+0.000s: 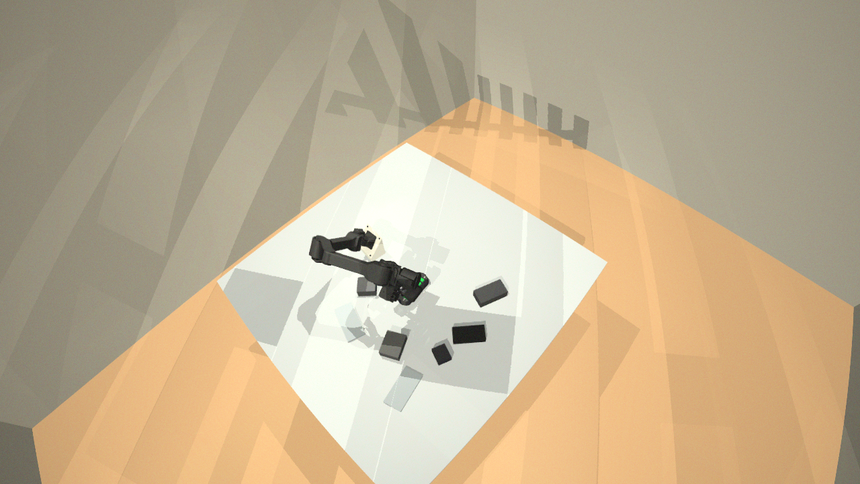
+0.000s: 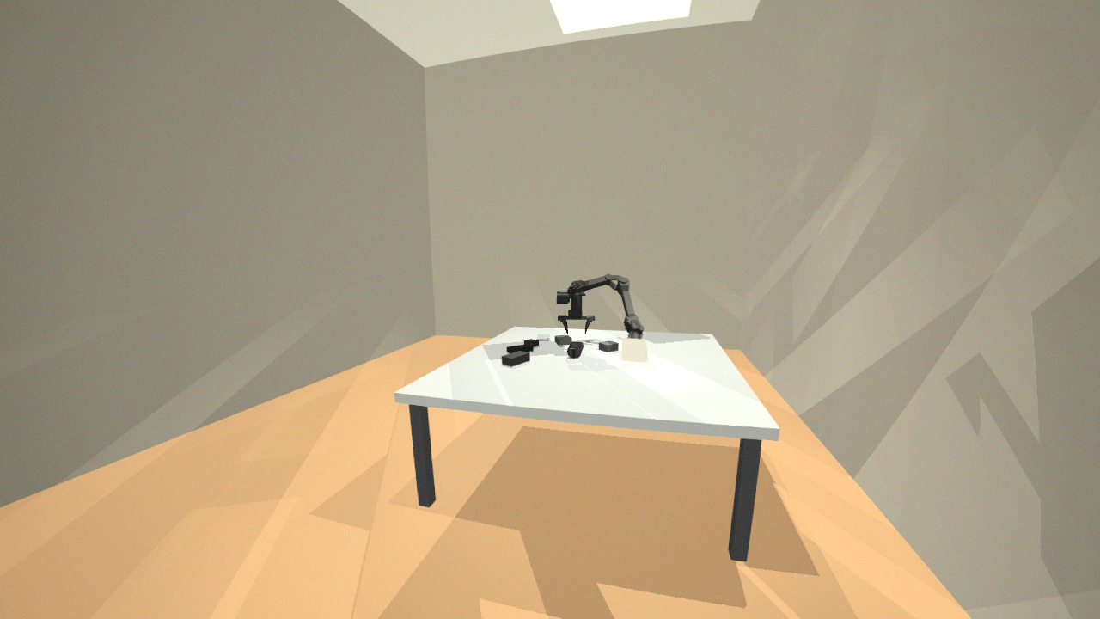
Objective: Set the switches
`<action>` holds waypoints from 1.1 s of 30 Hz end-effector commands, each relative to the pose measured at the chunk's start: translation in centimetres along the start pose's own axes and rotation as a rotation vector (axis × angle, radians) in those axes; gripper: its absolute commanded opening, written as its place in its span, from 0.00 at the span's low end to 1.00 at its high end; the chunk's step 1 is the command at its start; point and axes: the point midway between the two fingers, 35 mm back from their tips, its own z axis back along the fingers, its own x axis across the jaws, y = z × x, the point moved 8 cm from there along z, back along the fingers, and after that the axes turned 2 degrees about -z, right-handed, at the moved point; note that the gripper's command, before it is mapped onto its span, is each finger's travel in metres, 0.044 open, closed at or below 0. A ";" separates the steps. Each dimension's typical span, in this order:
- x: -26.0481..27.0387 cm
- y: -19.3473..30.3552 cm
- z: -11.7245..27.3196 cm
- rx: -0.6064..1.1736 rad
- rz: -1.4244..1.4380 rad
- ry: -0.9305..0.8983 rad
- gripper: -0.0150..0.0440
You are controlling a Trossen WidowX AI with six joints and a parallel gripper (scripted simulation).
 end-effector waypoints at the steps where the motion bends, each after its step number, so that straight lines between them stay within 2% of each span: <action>1: -0.3 -0.1 0.1 0.013 -0.017 -0.013 1.00; 33: -0.2 -1.0 -4.8 0.011 -0.019 -0.013 1.00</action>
